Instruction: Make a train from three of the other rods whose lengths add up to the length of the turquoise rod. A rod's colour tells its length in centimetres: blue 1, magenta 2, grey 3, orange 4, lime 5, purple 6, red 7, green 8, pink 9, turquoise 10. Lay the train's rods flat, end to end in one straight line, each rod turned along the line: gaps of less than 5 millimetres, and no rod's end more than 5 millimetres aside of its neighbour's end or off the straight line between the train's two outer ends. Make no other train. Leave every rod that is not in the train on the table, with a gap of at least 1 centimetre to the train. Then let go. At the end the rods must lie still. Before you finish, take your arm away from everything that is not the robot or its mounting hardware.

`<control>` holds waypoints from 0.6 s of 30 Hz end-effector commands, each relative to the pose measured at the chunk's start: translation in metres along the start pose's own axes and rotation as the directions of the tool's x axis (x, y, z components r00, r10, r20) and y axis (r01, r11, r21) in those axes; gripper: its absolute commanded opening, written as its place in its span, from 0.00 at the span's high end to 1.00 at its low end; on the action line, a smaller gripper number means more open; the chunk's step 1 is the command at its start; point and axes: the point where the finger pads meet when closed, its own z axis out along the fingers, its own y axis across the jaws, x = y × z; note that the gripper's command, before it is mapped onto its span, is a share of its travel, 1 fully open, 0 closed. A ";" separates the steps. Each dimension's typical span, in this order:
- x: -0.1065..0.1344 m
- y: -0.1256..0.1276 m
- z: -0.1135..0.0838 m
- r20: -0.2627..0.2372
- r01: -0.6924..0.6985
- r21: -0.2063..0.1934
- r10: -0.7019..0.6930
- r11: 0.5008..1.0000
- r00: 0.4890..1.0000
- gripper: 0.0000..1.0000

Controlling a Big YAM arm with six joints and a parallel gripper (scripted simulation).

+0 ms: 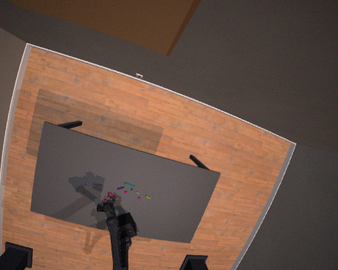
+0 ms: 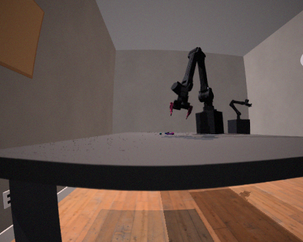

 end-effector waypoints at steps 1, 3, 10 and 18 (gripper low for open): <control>0.001 -0.020 0.005 -0.020 -0.072 0.007 0.072 0.997 0.997 0.00; 0.027 -0.029 0.004 -0.097 -0.159 0.006 0.158 0.987 0.983 0.00; 0.051 -0.035 0.001 -0.168 -0.239 0.011 0.238 0.971 0.957 0.00; 0.073 -0.040 -0.003 -0.231 -0.312 0.019 0.308 0.950 0.923 0.00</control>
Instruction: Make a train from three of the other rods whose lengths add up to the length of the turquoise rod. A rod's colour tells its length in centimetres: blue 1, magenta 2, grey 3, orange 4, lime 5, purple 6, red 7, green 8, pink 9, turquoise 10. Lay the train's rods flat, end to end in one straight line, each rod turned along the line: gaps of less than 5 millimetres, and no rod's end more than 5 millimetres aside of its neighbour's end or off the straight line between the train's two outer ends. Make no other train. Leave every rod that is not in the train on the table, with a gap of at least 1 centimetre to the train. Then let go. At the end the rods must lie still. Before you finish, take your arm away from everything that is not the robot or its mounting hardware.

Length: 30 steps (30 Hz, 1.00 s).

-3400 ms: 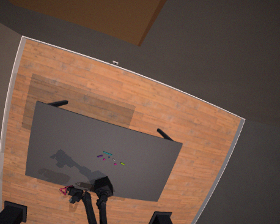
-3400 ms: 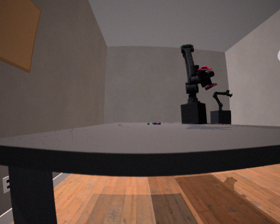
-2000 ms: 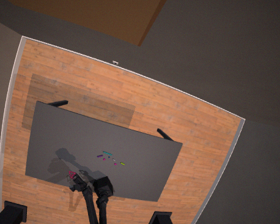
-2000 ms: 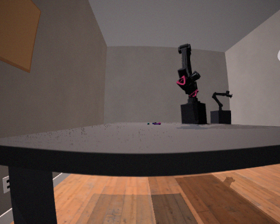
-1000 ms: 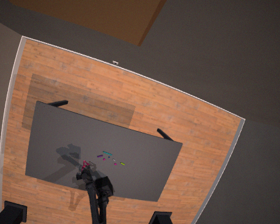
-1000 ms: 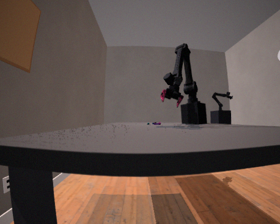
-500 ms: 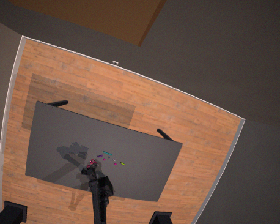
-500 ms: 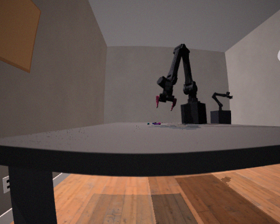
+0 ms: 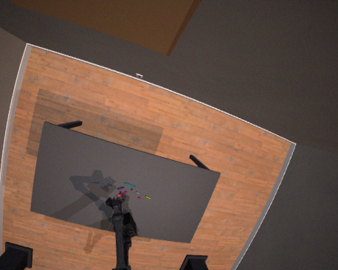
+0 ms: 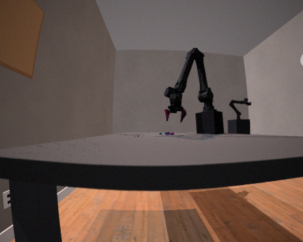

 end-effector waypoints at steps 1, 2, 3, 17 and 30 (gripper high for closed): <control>0.007 -0.021 0.002 -0.055 -0.100 0.002 0.099 0.995 0.994 0.00; 0.007 -0.021 0.002 -0.055 -0.100 0.002 0.099 0.995 0.994 0.00; 0.007 -0.021 0.002 -0.055 -0.100 0.002 0.099 0.995 0.994 0.00; 0.080 -0.044 -0.008 -0.275 -0.350 0.014 0.340 0.937 0.899 0.00; 0.078 -0.042 -0.007 -0.271 -0.343 0.010 0.333 0.939 0.903 0.00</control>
